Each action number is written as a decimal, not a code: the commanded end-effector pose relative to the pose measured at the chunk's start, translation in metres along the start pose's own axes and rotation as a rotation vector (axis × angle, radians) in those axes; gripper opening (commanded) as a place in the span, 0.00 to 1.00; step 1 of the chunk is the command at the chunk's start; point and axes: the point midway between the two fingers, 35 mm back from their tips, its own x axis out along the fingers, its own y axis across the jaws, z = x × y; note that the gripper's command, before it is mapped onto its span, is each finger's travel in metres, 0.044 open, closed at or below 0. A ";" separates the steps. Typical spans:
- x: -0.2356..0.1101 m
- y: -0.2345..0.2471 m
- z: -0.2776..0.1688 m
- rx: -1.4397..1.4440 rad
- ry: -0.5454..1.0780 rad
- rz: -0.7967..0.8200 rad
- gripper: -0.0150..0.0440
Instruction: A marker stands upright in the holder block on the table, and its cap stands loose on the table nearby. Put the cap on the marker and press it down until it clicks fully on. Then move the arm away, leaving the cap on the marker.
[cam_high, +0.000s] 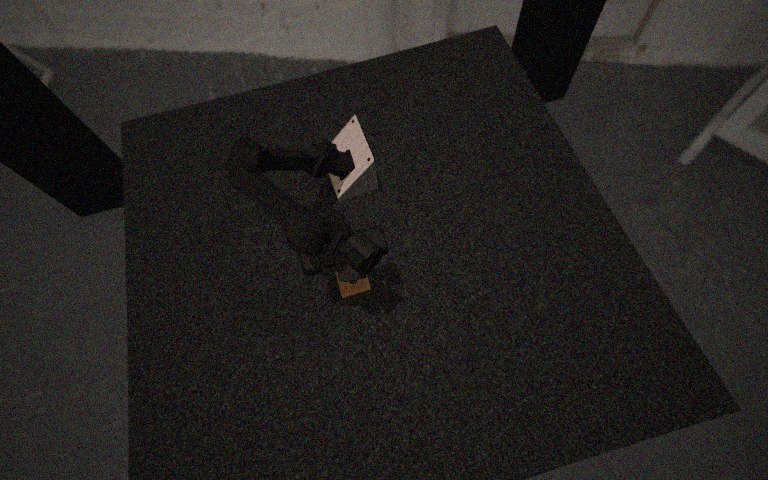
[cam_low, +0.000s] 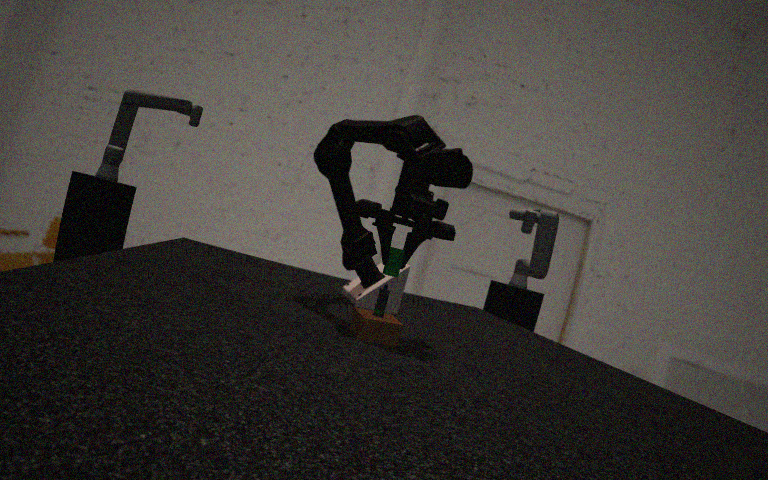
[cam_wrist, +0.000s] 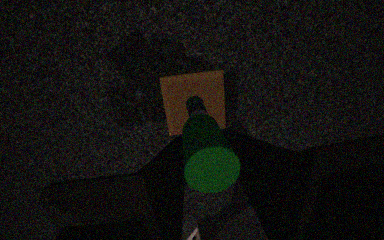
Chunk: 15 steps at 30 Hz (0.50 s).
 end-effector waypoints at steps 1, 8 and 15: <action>0.002 -0.002 0.000 -0.005 0.000 -0.002 0.25; 0.007 -0.002 0.000 -0.005 -0.001 -0.002 0.25; 0.018 -0.002 0.001 -0.005 -0.001 -0.001 0.25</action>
